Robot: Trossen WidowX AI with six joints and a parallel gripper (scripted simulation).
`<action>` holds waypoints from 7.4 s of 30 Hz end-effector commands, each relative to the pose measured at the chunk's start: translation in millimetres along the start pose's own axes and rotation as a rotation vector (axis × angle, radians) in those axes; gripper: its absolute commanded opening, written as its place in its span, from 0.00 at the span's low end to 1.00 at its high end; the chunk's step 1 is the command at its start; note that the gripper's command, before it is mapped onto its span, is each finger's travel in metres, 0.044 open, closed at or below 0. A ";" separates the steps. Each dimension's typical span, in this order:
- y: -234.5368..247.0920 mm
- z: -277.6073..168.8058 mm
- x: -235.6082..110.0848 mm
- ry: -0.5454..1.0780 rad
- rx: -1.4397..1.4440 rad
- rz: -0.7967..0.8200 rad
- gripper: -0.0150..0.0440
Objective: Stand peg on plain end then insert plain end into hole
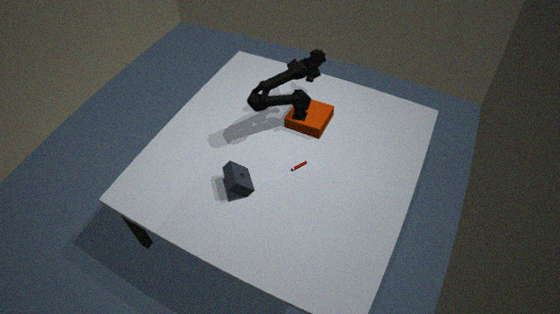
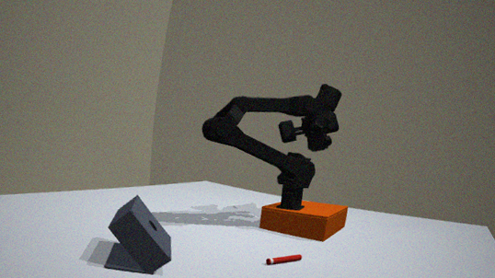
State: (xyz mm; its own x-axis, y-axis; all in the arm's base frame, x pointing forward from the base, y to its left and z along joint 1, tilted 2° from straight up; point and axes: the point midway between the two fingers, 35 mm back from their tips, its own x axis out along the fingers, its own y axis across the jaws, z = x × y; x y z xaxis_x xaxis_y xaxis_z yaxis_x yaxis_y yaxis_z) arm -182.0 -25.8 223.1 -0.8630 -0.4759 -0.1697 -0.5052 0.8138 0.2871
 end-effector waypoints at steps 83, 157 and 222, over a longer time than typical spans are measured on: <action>-24.9 188.3 -411.1 -1.353 -1.028 -0.893 1.00; -241.6 260.8 -407.2 -0.753 -1.481 -1.285 1.00; -228.1 253.0 -405.1 -0.606 -1.303 -1.423 0.34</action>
State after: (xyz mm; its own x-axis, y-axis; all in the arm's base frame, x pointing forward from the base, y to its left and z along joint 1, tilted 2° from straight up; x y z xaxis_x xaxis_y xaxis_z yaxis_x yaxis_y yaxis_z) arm 284.9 65.6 -13.6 0.0228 -0.0418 -0.9989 -0.6273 -0.7785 0.0183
